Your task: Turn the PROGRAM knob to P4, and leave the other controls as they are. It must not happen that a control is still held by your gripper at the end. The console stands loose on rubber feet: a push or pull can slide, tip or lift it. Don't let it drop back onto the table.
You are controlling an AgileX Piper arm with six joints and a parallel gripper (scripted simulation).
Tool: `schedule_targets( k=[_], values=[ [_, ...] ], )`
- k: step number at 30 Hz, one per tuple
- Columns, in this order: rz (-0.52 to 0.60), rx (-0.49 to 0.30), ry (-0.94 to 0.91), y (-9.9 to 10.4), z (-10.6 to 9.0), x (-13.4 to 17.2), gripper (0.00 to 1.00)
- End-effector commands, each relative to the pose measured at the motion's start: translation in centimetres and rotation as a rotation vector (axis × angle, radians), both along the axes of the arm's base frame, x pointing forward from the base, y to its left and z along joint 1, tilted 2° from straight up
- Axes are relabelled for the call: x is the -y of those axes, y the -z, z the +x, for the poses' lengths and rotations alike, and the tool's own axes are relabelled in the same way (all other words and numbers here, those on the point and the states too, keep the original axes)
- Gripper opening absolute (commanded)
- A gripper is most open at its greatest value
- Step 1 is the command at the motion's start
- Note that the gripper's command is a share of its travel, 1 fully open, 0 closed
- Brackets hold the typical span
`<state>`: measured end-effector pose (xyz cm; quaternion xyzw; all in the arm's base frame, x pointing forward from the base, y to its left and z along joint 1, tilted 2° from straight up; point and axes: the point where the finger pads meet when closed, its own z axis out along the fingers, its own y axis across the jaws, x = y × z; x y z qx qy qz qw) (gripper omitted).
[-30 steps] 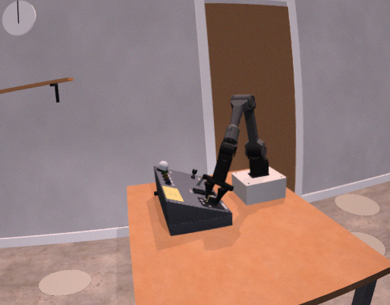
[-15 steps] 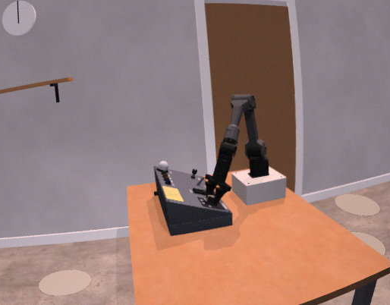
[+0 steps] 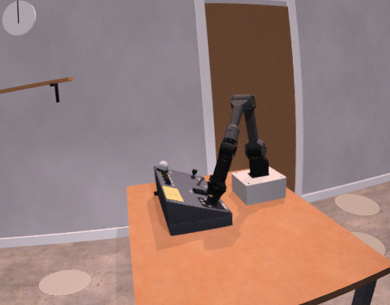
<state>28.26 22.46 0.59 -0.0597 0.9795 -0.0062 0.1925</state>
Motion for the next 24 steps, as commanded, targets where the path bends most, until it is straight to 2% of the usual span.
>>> schedule_targets(
  k=[1, 17, 24],
  values=[
    [0.010, 0.000, 0.022, -0.01, 0.01, -0.02, 0.00],
    [0.153, -0.004, 0.371, -0.01, 0.01, -0.02, 0.00],
    [0.193, -0.005, 0.471, -0.01, 0.01, -0.02, 0.00]
  ],
)
